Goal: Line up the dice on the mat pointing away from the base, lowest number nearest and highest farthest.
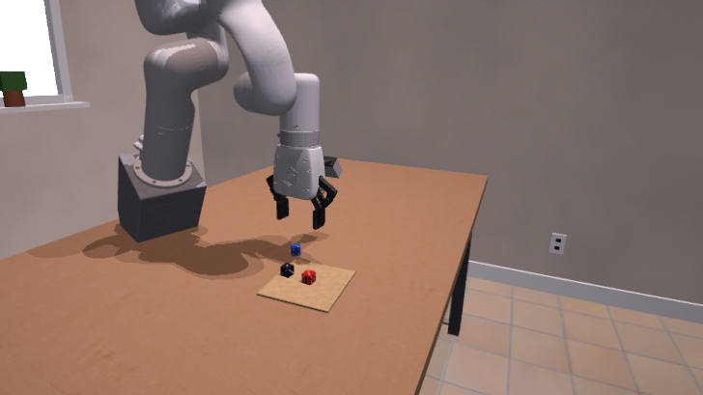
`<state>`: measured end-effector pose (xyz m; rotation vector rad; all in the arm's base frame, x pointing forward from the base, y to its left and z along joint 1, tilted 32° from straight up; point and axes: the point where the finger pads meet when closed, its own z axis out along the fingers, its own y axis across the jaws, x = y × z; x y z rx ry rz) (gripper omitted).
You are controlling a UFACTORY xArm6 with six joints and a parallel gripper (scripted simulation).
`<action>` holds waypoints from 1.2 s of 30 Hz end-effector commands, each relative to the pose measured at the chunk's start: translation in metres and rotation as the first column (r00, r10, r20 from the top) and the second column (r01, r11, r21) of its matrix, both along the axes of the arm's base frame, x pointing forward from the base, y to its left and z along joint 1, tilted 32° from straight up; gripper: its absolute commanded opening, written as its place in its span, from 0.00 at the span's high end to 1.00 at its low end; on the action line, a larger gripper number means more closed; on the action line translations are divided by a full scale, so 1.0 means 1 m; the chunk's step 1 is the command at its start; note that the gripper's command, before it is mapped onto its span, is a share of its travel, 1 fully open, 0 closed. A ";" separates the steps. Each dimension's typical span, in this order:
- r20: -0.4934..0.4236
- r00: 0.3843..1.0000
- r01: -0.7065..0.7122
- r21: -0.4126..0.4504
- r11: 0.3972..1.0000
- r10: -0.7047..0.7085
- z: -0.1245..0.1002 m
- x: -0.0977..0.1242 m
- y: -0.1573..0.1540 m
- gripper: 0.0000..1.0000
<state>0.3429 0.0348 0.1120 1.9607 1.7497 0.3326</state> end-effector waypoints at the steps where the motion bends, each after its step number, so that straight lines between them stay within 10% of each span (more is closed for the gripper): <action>1: -0.041 0.988 -0.152 -0.074 0.986 0.149 -0.005 -0.004 0.006 0.00; 23: -0.238 0.782 -0.624 -0.285 0.728 0.577 -0.023 -0.024 0.025 0.00; 24: -0.238 0.782 -0.624 -0.285 0.728 0.577 -0.023 -0.024 0.025 0.64; 36: -0.238 0.782 -0.624 -0.285 0.728 0.577 -0.023 -0.024 0.025 0.64</action>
